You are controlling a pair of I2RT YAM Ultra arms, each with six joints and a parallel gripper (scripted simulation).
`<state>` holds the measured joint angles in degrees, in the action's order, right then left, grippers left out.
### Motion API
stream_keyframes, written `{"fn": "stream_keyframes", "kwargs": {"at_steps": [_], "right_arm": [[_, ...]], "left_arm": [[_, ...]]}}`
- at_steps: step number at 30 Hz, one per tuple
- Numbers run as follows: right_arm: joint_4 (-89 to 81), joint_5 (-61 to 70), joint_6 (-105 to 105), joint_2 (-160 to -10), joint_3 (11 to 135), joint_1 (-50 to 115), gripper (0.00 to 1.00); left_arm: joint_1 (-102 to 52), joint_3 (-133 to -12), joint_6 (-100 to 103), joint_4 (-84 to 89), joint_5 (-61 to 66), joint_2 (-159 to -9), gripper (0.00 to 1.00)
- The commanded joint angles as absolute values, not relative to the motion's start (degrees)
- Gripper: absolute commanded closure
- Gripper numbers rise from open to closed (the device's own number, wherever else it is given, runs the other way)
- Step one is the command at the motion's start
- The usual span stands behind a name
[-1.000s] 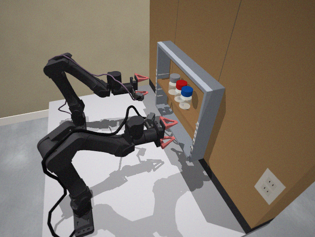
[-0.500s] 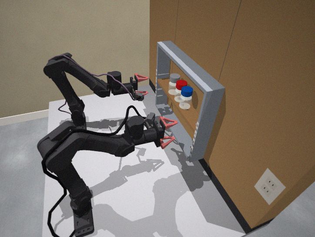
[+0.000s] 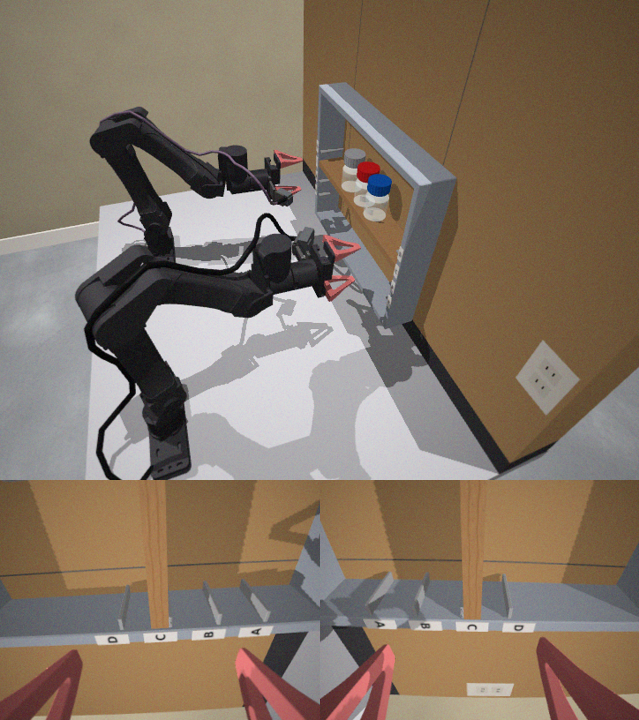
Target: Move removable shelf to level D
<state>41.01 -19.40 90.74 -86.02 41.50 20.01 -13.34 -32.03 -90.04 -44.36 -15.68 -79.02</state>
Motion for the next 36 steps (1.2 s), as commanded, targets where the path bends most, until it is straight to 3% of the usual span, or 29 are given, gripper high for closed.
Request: {"fn": "stream_keyframes", "kwargs": {"at_steps": [1, 36], "right_arm": [[42.7, -20.0, 90.0, -86.6, 43.8, 20.7, 0.0], [45.6, -22.3, 90.0, -91.0, 45.3, 22.9, 0.0]], "left_arm": [[-14.2, -34.1, -90.0, -45.4, -16.4, -79.5, 0.0], [-17.1, -35.3, -90.0, -49.1, -19.4, -84.4, 0.0]]}}
